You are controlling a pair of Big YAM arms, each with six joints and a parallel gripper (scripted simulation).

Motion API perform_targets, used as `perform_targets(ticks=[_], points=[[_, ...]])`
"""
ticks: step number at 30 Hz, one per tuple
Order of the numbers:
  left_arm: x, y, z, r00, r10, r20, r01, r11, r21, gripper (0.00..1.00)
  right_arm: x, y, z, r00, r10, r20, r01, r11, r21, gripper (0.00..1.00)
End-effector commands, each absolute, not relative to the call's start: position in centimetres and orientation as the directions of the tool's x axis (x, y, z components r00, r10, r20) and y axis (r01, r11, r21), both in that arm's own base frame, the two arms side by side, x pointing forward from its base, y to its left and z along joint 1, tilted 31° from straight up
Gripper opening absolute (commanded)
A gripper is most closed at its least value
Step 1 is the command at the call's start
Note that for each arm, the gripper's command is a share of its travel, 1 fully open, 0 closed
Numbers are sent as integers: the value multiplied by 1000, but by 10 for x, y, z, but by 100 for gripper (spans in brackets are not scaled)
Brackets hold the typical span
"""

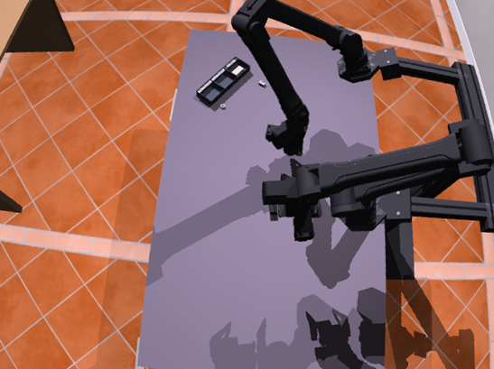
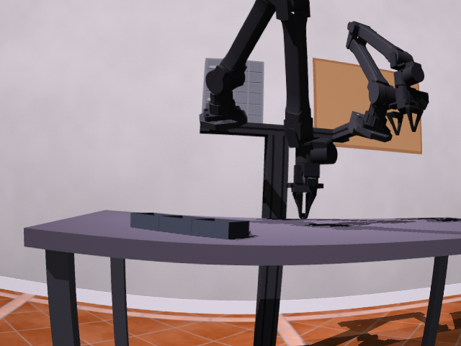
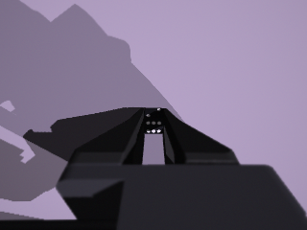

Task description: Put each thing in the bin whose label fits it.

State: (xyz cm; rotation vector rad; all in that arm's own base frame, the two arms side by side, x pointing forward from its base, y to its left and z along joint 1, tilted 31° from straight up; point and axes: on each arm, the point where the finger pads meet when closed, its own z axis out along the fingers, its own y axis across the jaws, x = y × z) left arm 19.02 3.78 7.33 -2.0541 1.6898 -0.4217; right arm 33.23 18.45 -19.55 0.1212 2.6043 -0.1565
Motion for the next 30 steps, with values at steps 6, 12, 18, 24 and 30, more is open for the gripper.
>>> perform_targets(ticks=[6, 12, 18, 24, 30], points=[[187, 39, 72, 221, -975, -37, -843, -172, -509, 100, 313, 185, -174, -864, 58, -501, 121, 988, -94, 11], [187, 39, 72, 221, -975, -37, -843, -172, -509, 100, 304, 189, -157, -863, 59, -502, 122, 988, -92, 11], [187, 39, 72, 221, -975, -37, -843, -172, -509, 100, 305, 176, -167, -870, 76, -487, 148, 983, -110, 11], [187, 39, 72, 221, -975, -37, -843, -172, -509, 100, 308, 186, -161, -862, 63, -502, 126, 988, -92, 11], [187, 39, 72, 221, -975, -37, -843, -172, -509, 100, 315, 183, -169, -861, 69, -504, 133, 987, -92, 11]])
